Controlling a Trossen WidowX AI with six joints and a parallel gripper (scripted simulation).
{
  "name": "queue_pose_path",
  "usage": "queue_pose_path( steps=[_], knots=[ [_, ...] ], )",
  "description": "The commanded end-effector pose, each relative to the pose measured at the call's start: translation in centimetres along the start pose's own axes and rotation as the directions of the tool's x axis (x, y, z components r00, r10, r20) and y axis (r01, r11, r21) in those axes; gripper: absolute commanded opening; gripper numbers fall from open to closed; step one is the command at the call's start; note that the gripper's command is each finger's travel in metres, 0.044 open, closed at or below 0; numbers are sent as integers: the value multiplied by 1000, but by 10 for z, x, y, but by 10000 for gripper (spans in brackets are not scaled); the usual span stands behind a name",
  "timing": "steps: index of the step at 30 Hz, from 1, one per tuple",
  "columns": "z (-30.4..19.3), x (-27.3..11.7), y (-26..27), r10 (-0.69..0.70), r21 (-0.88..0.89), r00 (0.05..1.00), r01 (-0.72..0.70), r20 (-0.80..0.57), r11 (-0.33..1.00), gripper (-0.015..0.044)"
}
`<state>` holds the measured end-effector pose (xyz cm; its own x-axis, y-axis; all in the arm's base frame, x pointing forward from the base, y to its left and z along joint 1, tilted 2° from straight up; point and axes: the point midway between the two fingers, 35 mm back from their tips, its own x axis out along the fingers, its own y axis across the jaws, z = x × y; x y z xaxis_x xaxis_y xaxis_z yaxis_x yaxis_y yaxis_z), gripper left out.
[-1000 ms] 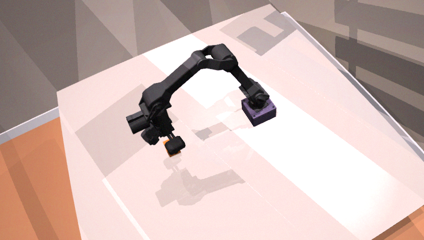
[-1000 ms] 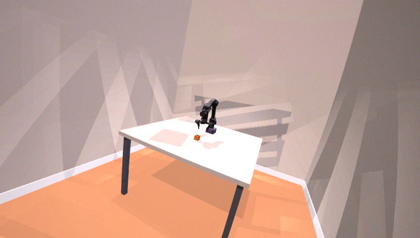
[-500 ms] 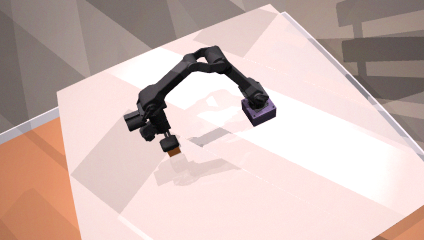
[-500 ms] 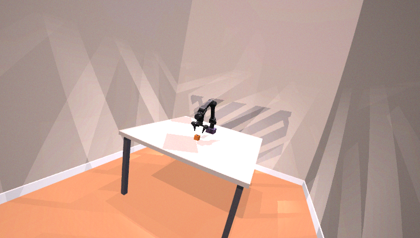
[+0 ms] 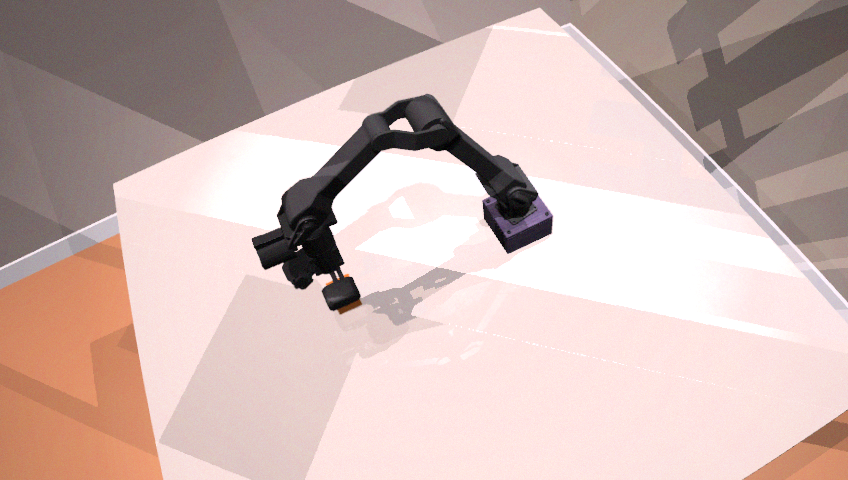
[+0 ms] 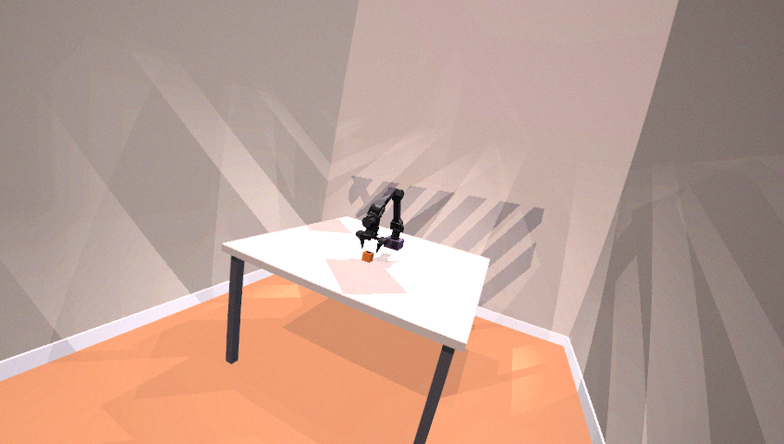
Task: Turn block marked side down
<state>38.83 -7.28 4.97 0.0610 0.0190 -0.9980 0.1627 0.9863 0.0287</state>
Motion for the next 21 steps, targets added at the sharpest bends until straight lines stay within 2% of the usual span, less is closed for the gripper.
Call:
queue_pose_path(
  steps=[1,17,21],
  knots=[
    [-1,8,0,-3,3,1000,3,-2,1000,440],
    [-1,31,-1,-3,3,1000,3,-2,1000,440],
    [-1,31,-1,-3,3,1000,3,-2,1000,335]
  ],
)
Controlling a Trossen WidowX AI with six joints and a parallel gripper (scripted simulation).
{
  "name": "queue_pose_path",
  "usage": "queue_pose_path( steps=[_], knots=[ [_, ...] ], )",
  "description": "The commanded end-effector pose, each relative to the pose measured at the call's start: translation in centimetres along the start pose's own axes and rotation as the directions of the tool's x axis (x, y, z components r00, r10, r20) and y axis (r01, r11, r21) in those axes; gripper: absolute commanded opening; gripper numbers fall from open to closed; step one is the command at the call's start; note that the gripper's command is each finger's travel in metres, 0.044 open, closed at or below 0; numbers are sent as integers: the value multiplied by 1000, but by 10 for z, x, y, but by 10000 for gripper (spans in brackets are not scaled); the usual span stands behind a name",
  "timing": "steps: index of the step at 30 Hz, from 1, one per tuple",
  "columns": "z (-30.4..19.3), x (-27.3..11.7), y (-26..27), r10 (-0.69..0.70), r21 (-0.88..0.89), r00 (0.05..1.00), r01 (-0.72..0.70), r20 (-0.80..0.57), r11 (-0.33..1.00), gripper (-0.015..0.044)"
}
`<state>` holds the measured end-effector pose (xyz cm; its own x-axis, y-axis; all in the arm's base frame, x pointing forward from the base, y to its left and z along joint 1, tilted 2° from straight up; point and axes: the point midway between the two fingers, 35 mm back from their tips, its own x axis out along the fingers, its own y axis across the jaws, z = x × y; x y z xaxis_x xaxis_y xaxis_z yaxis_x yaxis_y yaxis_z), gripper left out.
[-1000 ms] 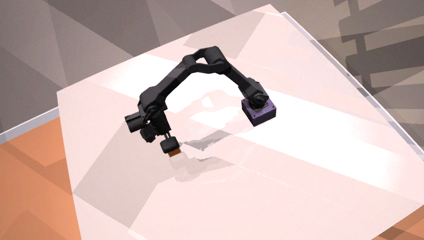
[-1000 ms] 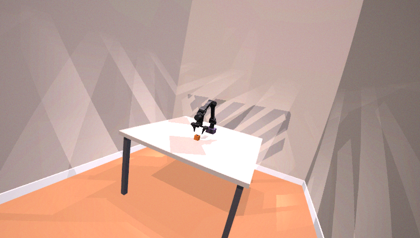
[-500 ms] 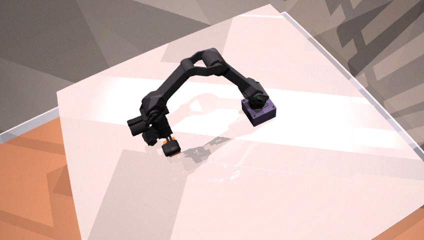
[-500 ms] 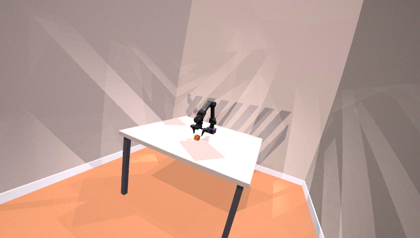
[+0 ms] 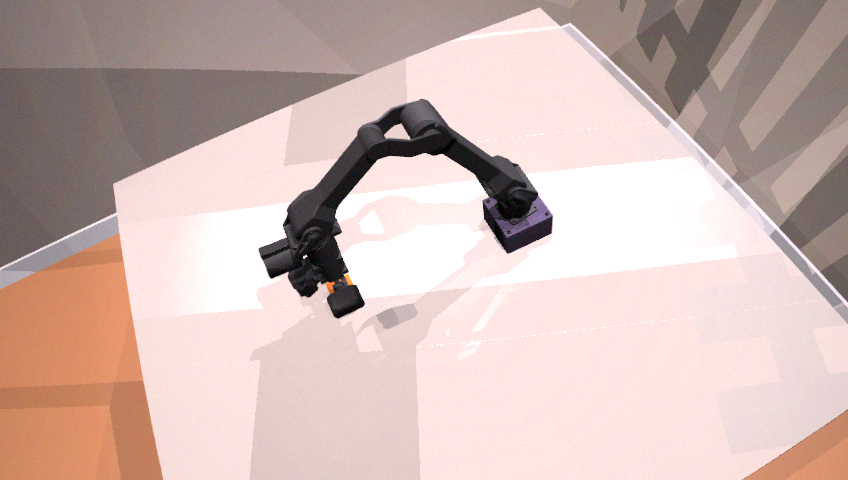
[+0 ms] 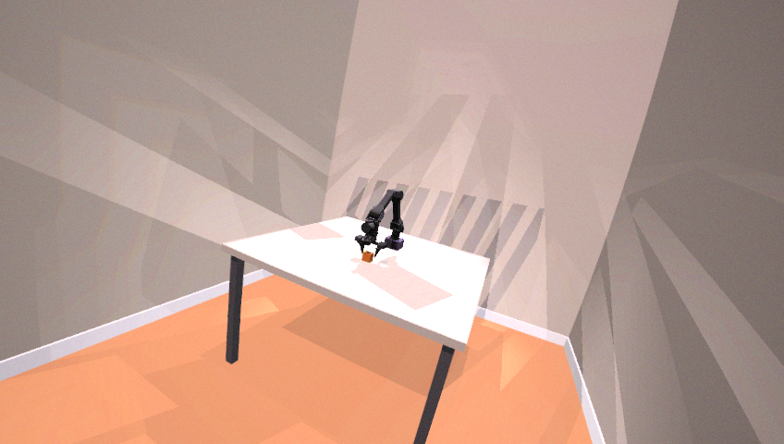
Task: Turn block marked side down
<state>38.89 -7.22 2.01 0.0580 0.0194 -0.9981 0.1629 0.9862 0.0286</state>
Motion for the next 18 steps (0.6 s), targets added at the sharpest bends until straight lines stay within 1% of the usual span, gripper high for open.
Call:
queue_pose_path(
  steps=[1,4,18],
  knots=[
    [0,1,0,-3,3,1000,3,1,1000,309],
    [0,1,0,-3,3,1000,3,1,1000,230],
    [0,1,0,-3,3,1000,3,1,1000,137]
  ],
)
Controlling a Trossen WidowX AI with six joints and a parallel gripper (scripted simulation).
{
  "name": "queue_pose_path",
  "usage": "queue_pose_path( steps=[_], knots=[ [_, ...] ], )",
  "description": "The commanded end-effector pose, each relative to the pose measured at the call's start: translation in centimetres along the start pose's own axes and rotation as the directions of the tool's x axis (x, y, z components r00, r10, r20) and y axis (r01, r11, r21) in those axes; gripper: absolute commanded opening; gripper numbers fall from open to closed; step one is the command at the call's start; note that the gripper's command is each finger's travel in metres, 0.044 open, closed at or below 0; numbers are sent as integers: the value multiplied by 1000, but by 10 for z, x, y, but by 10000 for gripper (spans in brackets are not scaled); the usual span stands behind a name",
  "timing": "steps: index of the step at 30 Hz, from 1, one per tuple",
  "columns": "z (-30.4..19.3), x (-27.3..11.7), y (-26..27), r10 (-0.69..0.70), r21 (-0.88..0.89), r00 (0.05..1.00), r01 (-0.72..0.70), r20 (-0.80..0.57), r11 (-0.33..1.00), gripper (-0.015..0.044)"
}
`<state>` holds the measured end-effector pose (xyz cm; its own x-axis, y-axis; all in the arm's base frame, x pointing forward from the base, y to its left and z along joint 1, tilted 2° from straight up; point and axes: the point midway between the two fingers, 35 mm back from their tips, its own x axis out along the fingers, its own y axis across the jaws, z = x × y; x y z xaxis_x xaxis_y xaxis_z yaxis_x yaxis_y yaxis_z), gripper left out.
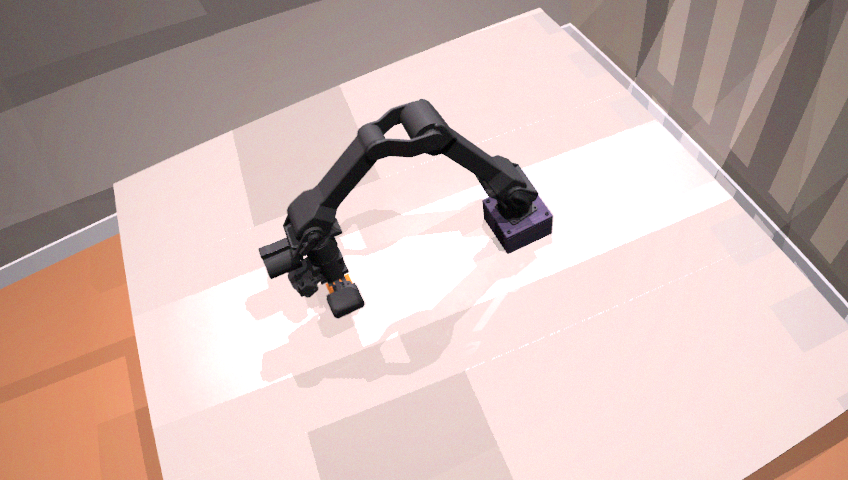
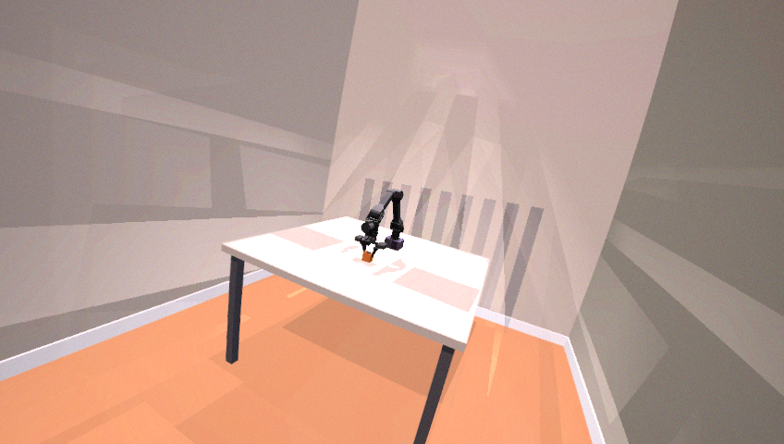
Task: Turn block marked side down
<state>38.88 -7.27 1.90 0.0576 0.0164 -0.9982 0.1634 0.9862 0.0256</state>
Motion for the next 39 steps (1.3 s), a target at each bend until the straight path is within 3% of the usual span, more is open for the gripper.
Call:
queue_pose_path(
  steps=[1,5,9,17,39],
  knots=[
    [0,0,0,0,3,1000,0,1,1000,130],
    [0,0,0,0,3,1000,0,1,1000,103],
    [1,-19,0,0,3,1000,0,1,1000,0],
    [1,-29,0,0,3,1000,0,10,1000,0],
    [3,-20,0,-2,4,948,0,319,1000,0]
  ],
)
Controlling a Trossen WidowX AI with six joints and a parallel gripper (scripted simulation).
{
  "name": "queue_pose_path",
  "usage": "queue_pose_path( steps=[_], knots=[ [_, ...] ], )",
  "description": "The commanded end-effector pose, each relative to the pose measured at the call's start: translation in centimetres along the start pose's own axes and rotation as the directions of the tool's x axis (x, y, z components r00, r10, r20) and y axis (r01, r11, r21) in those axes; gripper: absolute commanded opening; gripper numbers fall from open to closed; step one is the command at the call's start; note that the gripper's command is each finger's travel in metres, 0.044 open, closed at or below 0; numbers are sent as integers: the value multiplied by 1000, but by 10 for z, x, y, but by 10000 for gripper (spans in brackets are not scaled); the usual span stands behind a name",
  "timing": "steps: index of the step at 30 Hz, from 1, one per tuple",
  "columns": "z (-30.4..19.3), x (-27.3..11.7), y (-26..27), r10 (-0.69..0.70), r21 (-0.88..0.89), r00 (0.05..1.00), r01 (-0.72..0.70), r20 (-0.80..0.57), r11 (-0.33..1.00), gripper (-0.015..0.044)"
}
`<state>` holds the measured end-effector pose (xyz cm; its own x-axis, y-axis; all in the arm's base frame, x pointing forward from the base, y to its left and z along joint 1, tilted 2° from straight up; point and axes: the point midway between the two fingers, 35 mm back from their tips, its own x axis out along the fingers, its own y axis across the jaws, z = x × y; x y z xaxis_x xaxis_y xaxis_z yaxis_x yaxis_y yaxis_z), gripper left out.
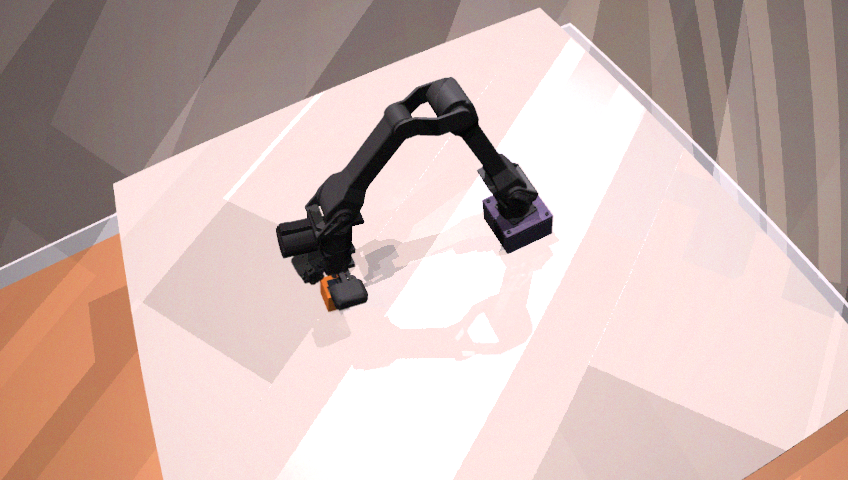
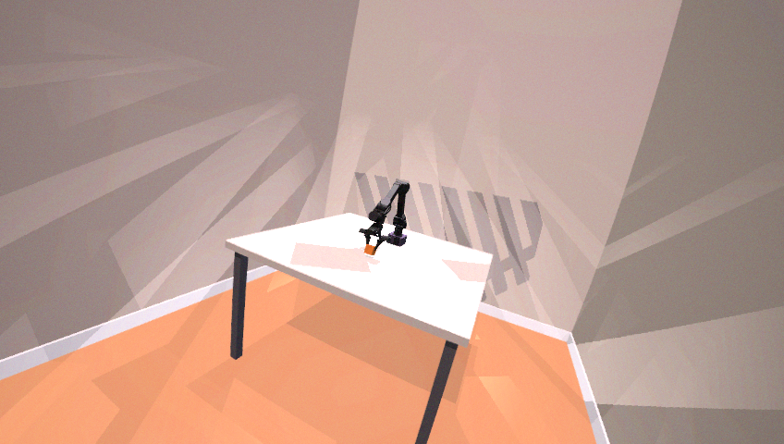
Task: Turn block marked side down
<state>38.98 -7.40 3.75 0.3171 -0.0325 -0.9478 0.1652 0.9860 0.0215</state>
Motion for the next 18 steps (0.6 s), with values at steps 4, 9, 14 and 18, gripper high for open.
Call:
queue_pose_path(
  steps=[4,9,14,18],
  knots=[
    [-1,-2,0,3,3,994,-3,113,1000,0],
    [-3,-4,1,3,3,983,-3,184,1000,0],
    [-5,-6,1,3,3,970,-4,244,1000,0],
    [-6,-6,1,3,3,969,-4,246,1000,0]
  ],
)
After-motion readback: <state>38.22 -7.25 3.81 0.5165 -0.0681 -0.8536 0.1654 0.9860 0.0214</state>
